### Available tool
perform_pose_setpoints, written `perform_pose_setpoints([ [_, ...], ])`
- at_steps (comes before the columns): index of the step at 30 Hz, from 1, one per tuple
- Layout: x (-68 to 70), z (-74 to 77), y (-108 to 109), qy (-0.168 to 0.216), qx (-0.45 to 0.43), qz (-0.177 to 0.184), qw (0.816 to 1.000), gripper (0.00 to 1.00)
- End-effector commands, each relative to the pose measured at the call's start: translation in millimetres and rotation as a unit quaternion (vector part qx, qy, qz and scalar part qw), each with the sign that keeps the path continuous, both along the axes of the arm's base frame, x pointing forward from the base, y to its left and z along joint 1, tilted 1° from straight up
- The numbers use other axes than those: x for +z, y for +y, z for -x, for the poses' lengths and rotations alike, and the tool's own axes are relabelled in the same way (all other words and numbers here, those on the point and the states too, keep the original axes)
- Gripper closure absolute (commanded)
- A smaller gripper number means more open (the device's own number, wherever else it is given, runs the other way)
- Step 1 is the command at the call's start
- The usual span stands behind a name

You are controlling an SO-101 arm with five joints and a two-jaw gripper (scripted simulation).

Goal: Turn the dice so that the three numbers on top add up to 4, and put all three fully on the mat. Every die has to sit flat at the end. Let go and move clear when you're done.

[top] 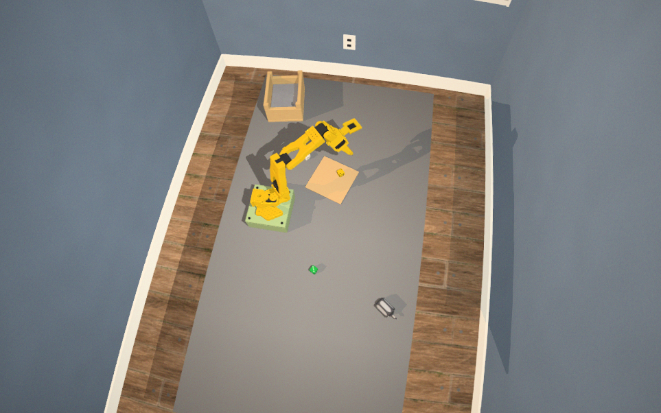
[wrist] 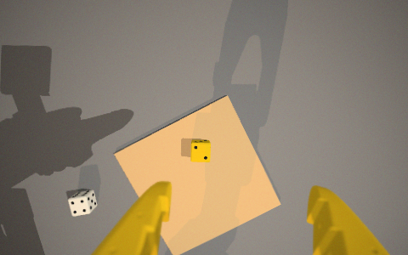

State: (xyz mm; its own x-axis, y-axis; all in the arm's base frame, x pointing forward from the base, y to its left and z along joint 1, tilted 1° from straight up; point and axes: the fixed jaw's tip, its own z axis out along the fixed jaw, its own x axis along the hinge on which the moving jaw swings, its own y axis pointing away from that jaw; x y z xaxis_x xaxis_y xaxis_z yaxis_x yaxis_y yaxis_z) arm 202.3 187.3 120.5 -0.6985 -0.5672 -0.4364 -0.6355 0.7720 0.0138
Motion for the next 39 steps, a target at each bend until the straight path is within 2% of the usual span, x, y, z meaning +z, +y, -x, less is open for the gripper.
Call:
perform_pose_setpoints([
  [1, 11.1, 1.9, 1.8, -0.013, 0.001, -0.014, 1.0, 0.72],
  [10, 10.8, -1.9, -2.5, -0.014, -0.007, -0.013, 1.0, 0.72],
  [14, 10.1, -11.0, -13.3, -0.016, -0.027, -0.011, 0.999, 0.72],
  [18, 8.9, -25.6, -33.5, -0.02, -0.062, -0.006, 0.998, 0.72],
  [20, 8.9, -25.6, -33.5, -0.02, -0.062, -0.006, 0.998, 0.72],
  [25, 6.6, -47.4, -73.9, -0.025, -0.126, 0.004, 0.992, 0.72],
  [30, 3.6, -64.9, -130.0, -0.03, -0.207, 0.018, 0.978, 0.72],
  [35, 0.1, -69.7, -195.5, -0.033, -0.297, 0.035, 0.954, 0.72],
  [37, 0.1, -69.7, -195.5, -0.033, -0.297, 0.035, 0.954, 0.72],
  [39, -1.3, -67.0, -222.1, -0.033, -0.333, 0.042, 0.941, 0.72],
])
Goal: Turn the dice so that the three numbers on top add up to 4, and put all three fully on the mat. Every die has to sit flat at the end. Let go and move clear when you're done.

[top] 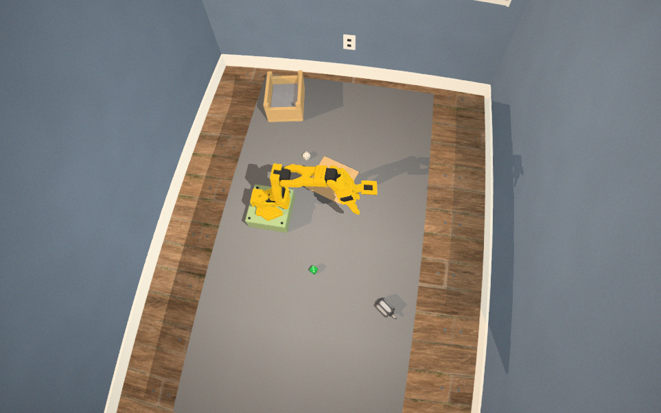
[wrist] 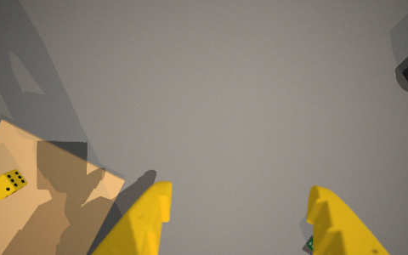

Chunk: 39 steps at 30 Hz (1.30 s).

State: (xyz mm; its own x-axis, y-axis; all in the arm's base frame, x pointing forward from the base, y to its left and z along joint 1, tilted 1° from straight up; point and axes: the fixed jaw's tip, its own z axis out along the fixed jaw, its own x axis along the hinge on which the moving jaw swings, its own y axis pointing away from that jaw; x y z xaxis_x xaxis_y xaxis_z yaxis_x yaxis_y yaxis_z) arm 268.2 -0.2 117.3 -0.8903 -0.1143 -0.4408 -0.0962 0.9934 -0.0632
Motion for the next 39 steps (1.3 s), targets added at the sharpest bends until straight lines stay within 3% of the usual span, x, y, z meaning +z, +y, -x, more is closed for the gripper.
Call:
perform_pose_setpoints([
  [1, 1.2, 1.2, -47.5, -0.013, -0.062, 0.014, 0.998, 0.72],
  [7, -2.7, 25.1, -116.5, -0.008, -0.165, 0.032, 0.986, 0.72],
  [13, -5.8, 55.4, -163.3, 0.0, -0.243, 0.044, 0.969, 0.72],
  [15, -5.8, 55.4, -163.3, 0.0, -0.243, 0.044, 0.969, 0.72],
  [24, -8.0, 82.8, -192.5, 0.007, -0.299, 0.052, 0.953, 0.72],
  [35, -9.2, 85.5, -194.9, 0.009, -0.303, 0.051, 0.951, 0.72],
  [39, -18.5, 85.9, -194.4, 0.026, -0.303, 0.041, 0.952, 0.72],
])
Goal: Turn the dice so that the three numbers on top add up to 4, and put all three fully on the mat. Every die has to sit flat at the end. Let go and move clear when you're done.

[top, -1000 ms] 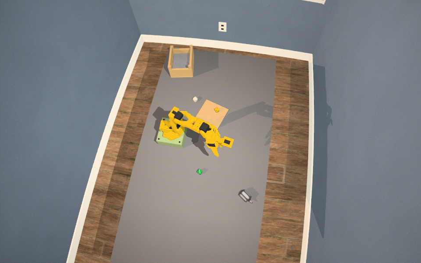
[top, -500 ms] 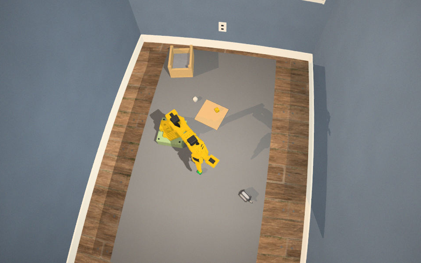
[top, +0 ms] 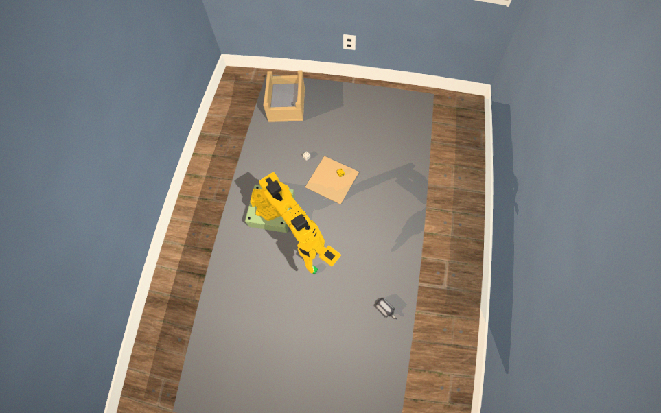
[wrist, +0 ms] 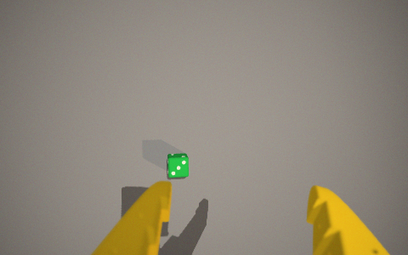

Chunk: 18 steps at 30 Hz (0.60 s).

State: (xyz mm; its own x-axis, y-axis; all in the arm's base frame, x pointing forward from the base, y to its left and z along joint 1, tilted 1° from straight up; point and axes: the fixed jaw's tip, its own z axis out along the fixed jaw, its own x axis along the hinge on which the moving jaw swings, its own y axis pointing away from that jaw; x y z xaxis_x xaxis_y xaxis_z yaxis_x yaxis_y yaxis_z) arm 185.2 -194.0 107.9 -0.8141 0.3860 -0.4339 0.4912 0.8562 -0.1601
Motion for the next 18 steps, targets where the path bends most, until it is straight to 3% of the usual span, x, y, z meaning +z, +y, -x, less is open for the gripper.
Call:
perform_pose_setpoints([
  [1, -13.2, 3.1, -0.3, 0.018, 0.0, -0.017, 1.0, 0.72],
  [8, -57.1, 8.9, 6.2, 0.08, 0.001, -0.088, 0.993, 0.72],
  [10, -57.1, 8.9, 6.2, 0.08, 0.001, -0.088, 0.993, 0.72],
  [18, -102.2, 21.4, 20.3, 0.148, 0.001, -0.164, 0.975, 0.72],
])
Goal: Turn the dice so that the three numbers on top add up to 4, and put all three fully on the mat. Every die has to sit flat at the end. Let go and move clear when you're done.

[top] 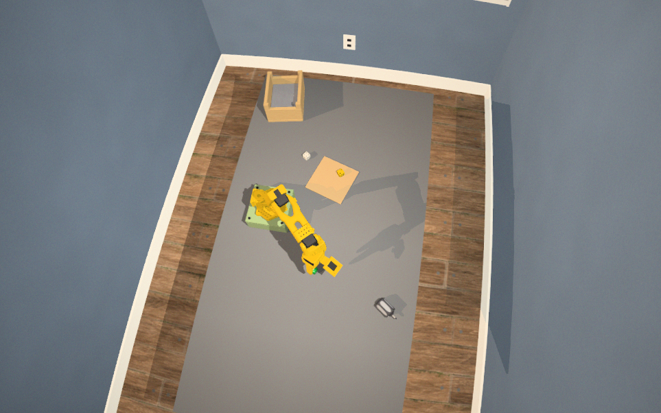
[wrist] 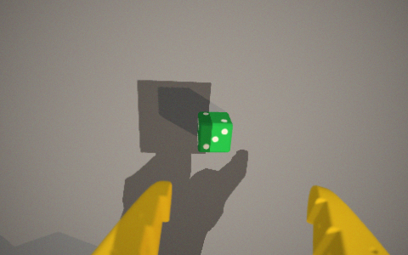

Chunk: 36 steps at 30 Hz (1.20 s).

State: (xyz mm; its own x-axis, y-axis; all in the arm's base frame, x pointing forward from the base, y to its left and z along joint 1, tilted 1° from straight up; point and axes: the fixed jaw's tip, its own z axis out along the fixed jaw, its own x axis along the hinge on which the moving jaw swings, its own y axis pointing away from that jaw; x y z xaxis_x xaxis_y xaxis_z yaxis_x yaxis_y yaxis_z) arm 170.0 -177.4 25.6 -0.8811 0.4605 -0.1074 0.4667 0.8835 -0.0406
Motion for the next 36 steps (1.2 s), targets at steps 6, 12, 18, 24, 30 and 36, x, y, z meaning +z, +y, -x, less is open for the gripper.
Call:
perform_pose_setpoints([
  [6, -28.8, 9.7, 7.5, 0.041, 0.001, -0.046, 0.998, 0.72],
  [12, -33.3, 14.6, 6.1, 0.045, 0.001, -0.05, 0.998, 0.72],
  [18, -33.3, 14.6, 6.1, 0.045, 0.001, -0.05, 0.998, 0.72],
  [24, -33.3, 14.6, 6.1, 0.045, 0.001, -0.05, 0.998, 0.72],
  [30, -33.6, 14.6, 6.1, 0.045, 0.001, -0.05, 0.998, 0.72],
  [36, -36.8, 14.5, 5.9, 0.045, 0.001, -0.05, 0.998, 0.72],
])
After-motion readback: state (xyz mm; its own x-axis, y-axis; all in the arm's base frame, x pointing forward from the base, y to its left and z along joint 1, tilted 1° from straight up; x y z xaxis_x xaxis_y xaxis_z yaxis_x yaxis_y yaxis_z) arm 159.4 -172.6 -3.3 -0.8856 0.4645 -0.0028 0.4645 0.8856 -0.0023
